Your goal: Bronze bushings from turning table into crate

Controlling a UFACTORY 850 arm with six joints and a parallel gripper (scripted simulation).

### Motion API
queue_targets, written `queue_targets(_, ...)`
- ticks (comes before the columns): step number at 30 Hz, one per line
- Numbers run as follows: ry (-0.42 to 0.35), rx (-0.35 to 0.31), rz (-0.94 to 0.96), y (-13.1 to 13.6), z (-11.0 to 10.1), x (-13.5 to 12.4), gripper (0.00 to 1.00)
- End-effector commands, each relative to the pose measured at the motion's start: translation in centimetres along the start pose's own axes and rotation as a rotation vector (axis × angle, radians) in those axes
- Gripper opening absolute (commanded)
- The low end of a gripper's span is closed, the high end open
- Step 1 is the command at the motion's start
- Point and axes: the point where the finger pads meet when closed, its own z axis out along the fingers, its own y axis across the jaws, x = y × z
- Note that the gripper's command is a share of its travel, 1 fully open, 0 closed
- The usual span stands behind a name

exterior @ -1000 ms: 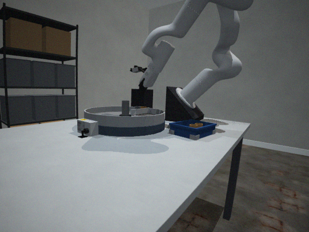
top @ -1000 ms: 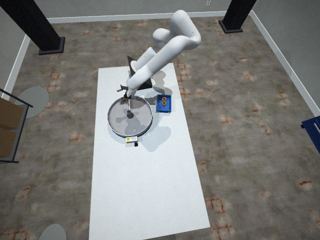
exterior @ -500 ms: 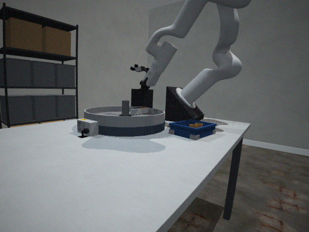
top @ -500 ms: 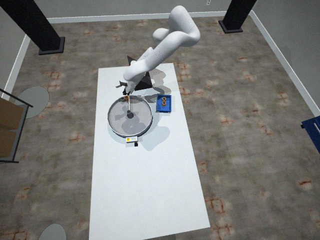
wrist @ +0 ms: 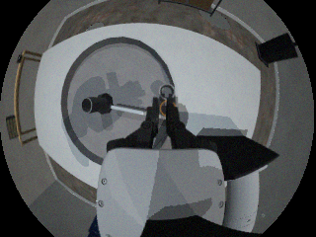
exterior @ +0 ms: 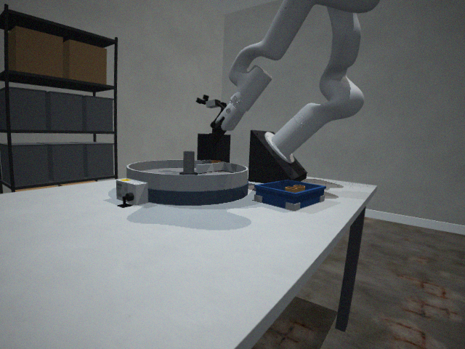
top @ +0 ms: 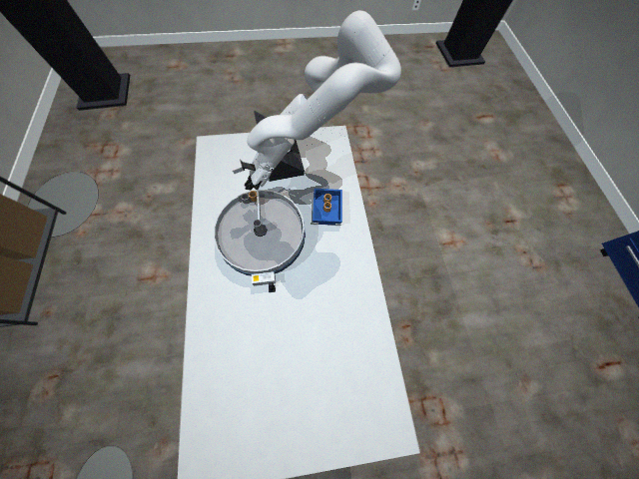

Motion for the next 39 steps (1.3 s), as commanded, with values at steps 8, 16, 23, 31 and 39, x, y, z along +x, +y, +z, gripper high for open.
queue_targets(8,0.04,0.018,-0.004,-0.1,0.0,0.0,0.11)
queue_targets(16,0.04,0.018,-0.004,-0.1,0.0,0.0,0.1)
queue_targets(23,0.04,0.018,-0.004,-0.1,0.0,-0.1,0.1)
queue_targets(31,0.04,0.018,-0.004,-0.1,0.1,-0.1,0.1)
queue_targets(39,0.04,0.018,-0.004,-0.1,1.8,-1.4,0.1)
